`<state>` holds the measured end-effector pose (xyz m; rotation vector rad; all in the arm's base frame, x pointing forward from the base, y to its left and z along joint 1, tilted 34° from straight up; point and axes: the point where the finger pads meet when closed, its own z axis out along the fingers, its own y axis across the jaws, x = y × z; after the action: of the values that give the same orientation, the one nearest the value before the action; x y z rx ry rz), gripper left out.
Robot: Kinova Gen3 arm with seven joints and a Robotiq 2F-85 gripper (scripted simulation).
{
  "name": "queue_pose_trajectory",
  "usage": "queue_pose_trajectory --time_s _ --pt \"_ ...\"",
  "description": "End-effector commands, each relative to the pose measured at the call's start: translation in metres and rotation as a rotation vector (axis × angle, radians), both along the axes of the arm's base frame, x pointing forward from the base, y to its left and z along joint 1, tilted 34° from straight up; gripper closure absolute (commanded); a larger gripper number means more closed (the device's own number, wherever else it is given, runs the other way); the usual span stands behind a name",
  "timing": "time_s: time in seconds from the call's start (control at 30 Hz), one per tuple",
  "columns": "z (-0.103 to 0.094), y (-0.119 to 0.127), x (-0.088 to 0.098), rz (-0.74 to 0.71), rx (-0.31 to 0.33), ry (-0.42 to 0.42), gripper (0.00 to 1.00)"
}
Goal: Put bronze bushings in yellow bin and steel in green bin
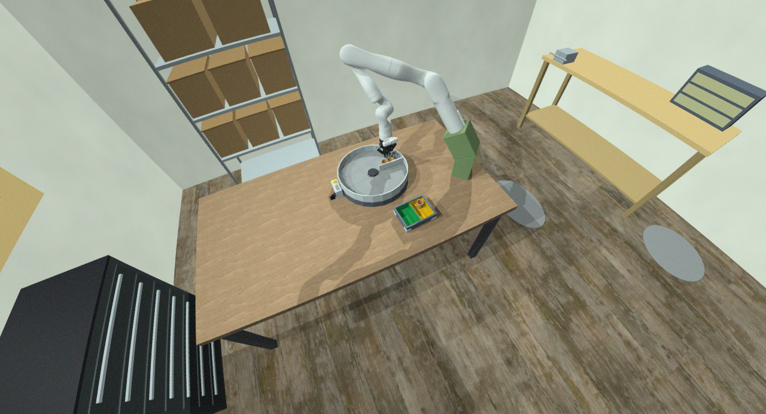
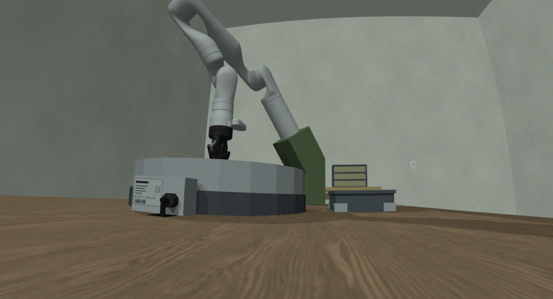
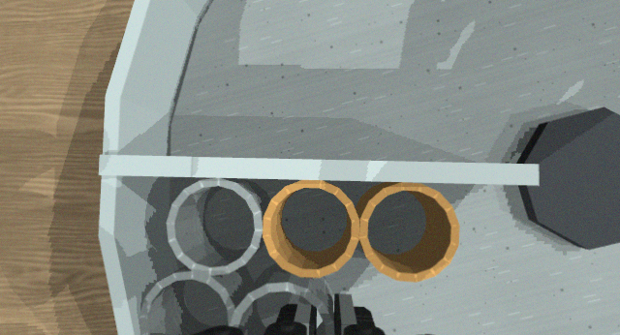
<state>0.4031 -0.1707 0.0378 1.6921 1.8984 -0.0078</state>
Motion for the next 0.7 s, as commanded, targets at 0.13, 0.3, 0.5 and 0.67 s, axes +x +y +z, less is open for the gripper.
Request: queue_pose_trajectory --time_s 0.13,0.3,0.5,0.67 --pt "0.0030 0.0013 -0.0011 0.000 0.000 -0.001 1.00" --pt "0.0035 0.0016 -0.0014 0.000 0.000 -0.001 1.00" --pt "0.0056 0.0025 -0.0024 0.000 0.000 -0.001 1.00" --pt "0.0056 0.0025 -0.0024 0.000 0.000 -0.001 1.00"
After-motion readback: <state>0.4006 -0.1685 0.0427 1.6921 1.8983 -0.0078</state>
